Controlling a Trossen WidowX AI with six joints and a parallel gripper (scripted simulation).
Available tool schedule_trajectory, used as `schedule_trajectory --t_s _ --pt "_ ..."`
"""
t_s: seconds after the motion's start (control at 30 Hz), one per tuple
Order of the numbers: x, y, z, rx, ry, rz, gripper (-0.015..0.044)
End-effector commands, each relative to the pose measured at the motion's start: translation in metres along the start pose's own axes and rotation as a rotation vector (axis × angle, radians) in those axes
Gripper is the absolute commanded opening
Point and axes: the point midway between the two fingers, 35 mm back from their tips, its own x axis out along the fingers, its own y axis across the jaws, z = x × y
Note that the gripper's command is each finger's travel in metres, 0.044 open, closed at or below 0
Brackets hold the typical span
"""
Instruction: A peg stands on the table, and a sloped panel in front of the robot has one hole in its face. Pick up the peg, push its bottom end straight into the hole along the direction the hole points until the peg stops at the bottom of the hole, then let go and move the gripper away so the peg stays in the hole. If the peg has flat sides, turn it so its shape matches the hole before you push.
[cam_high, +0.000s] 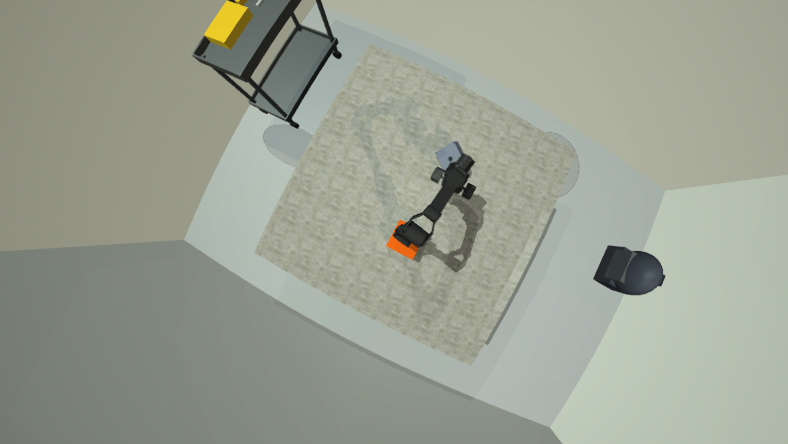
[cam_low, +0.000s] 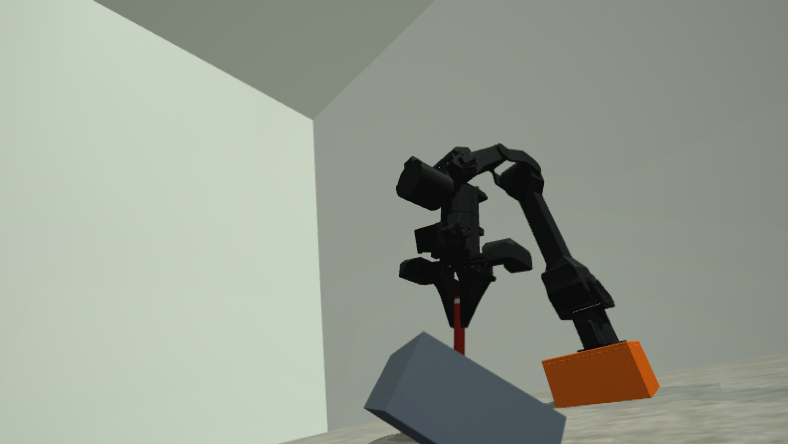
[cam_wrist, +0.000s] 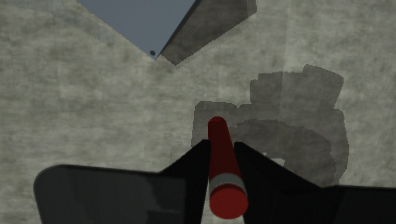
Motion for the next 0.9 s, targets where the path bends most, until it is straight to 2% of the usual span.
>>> schedule_trajectory --t_s 0.0,0.87 --pt "-0.001 0.002 0.002 -0.028 -0.01 -0.014 0.0" --pt "-0.011 0.028 0.02 -0.216 -0.095 -0.09 0.0"
